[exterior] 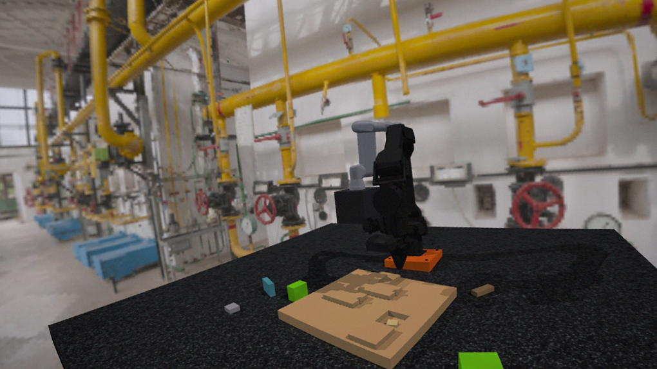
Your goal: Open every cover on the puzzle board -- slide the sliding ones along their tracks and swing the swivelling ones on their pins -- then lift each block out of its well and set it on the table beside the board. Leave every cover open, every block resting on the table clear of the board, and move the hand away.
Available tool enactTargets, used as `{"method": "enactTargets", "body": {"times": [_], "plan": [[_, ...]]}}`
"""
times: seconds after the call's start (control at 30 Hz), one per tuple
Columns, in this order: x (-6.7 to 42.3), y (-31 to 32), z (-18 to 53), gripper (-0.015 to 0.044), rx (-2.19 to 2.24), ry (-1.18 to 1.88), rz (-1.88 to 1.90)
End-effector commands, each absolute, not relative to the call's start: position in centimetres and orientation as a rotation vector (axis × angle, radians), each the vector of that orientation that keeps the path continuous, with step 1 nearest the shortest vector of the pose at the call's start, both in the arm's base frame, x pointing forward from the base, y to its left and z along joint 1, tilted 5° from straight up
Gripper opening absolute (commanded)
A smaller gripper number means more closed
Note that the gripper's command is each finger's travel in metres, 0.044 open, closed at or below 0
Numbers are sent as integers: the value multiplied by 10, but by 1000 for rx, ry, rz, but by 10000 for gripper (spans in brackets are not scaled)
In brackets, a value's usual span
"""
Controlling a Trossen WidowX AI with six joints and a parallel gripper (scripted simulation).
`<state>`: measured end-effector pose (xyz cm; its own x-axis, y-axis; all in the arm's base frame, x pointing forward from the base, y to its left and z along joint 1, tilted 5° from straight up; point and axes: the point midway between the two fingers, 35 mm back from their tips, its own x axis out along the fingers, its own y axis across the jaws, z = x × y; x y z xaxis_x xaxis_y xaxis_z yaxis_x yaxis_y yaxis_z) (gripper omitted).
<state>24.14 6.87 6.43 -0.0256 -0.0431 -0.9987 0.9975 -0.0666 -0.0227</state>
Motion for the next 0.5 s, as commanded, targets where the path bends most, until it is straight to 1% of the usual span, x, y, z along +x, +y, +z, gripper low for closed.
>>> {"method": "enactTargets", "body": {"times": [0.0,0.47], "plan": [[240,67,58,0,1207,1162,-1306],[239,67,44,0,1206,1162,-1306]]}}
